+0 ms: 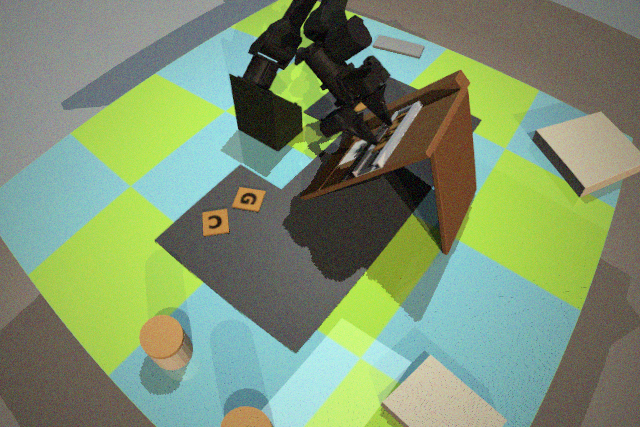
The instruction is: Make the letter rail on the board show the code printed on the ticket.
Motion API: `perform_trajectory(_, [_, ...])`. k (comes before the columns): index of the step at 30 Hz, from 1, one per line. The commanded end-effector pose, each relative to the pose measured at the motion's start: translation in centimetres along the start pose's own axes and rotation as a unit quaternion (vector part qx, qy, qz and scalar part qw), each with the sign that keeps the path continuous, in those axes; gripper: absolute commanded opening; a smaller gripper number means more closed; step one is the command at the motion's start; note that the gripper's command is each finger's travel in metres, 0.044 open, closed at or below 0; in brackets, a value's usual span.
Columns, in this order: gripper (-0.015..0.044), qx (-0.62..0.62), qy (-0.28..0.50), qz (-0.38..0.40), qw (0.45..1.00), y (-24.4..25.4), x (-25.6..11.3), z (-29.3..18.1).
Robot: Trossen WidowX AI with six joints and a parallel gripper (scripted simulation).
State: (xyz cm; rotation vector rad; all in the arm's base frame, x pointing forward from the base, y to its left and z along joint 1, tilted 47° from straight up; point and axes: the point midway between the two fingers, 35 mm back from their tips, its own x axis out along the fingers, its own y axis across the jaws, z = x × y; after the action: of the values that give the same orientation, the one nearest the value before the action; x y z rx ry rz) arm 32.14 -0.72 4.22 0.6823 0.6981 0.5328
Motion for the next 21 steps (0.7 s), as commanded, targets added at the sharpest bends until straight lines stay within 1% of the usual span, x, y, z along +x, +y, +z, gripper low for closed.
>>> perform_trajectory(1, [0.0295, -0.003, -0.001, 0.002, 1.000, 0.1, -0.4, 0.1])
perform_trajectory(21, [0.0295, -0.003, 0.000, 0.002, 1.000, -0.2, -1.9, -0.2])
